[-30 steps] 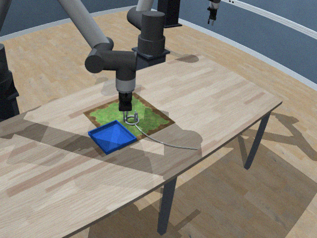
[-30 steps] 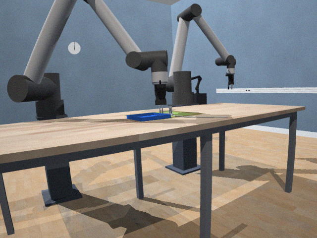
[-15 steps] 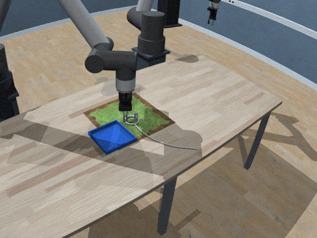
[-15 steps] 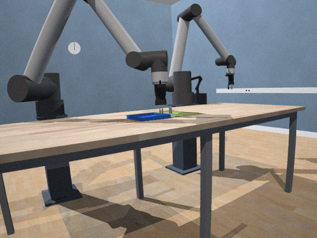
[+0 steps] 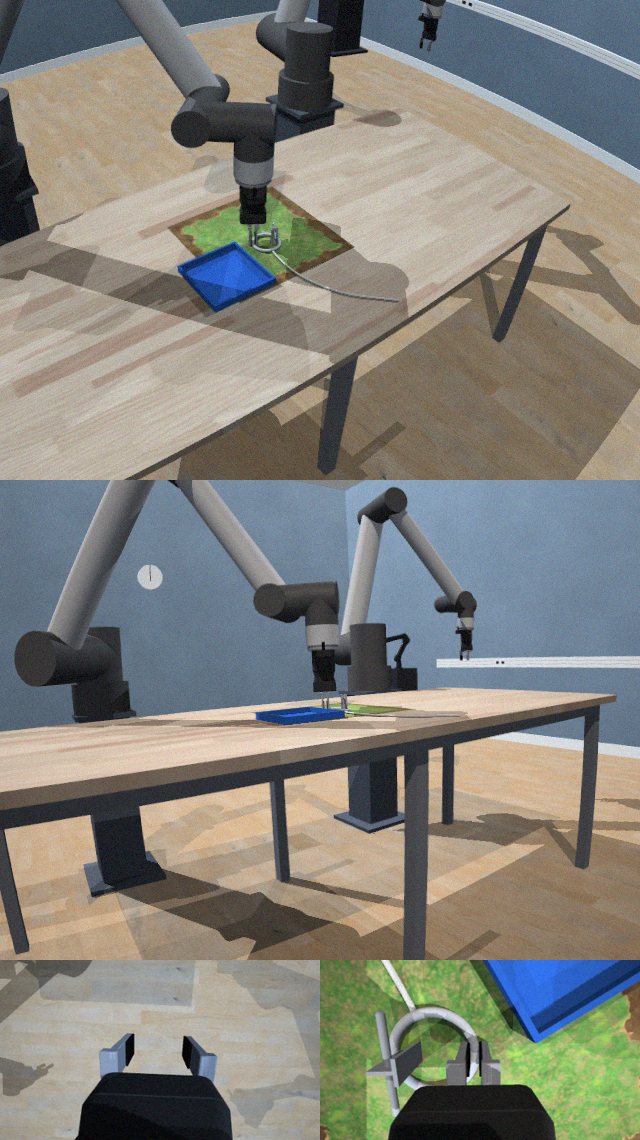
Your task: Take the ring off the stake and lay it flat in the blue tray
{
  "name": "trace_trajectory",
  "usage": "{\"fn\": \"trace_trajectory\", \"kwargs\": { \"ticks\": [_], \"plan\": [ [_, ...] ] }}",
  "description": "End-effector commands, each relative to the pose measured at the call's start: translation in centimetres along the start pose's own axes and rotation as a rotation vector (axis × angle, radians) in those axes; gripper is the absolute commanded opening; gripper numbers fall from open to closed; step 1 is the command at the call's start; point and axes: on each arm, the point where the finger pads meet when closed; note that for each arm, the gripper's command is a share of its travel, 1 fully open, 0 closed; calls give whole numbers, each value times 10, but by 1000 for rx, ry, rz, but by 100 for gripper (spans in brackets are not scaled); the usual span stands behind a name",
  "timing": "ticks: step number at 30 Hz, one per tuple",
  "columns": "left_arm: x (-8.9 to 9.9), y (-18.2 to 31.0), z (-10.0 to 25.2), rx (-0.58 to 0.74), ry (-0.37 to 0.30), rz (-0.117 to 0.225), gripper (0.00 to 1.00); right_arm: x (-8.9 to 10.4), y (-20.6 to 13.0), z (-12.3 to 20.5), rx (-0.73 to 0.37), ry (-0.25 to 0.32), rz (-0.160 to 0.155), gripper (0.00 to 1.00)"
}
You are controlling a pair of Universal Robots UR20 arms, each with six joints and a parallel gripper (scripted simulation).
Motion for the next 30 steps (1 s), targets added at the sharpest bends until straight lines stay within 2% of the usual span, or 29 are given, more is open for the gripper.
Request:
{"fn": "trace_trajectory", "kwargs": {
  "ticks": [1,10,30],
  "plan": [
    [1,0,-1,0,-1,0,100,1,0,0,0,0,0,0],
    [1,0,-1,0,-1,0,100,1,-3,1,0,0,0,0],
    [1,0,-1,0,-1,0,100,14,-4,1,0,0,0,0]
  ]
}}
Point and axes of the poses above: on each arm, the point where the finger pads meet when closed, its own x axis back along the fingers, its own y axis across the jaws, z = x × y, and after that the axes turned 6 degrees about -x, right-handed
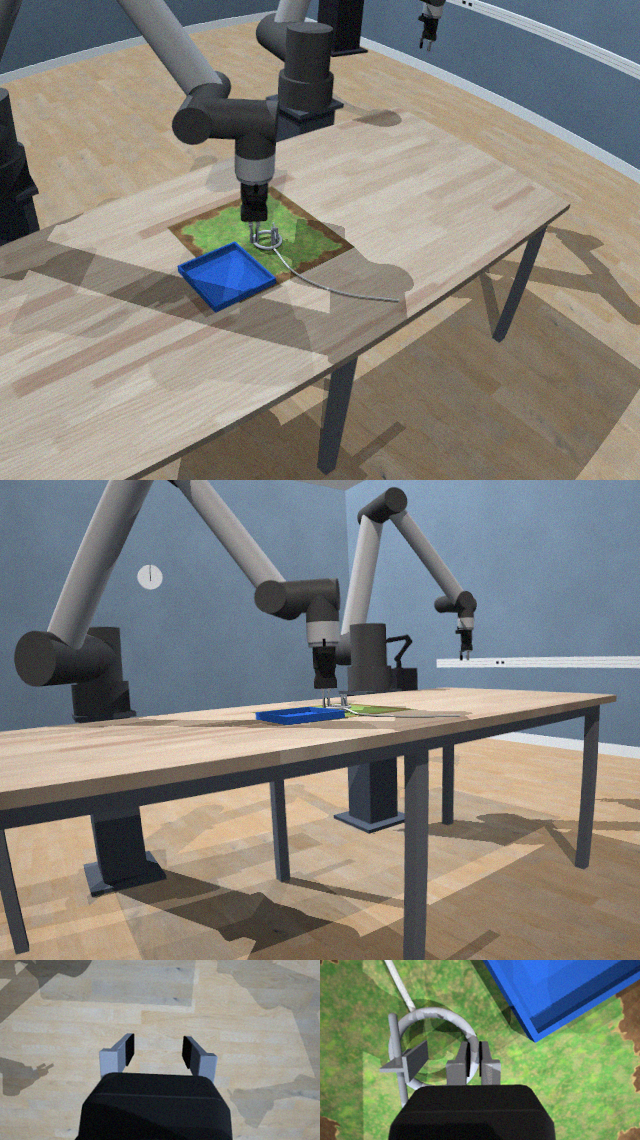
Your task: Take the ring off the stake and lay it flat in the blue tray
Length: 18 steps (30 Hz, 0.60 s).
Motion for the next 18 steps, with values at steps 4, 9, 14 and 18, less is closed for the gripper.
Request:
{"fn": "trace_trajectory", "kwargs": {
  "ticks": [4,9,14,18],
  "plan": [
    [1,0,-1,0,-1,0,100,9,-1,0,0,0,1,0],
    [1,0,-1,0,-1,0,100,12,-1,0,0,0,1,0],
    [1,0,-1,0,-1,0,100,13,-1,0,0,0,1,0],
    [1,0,-1,0,-1,0,100,14,-1,0,0,0,1,0]
  ]
}}
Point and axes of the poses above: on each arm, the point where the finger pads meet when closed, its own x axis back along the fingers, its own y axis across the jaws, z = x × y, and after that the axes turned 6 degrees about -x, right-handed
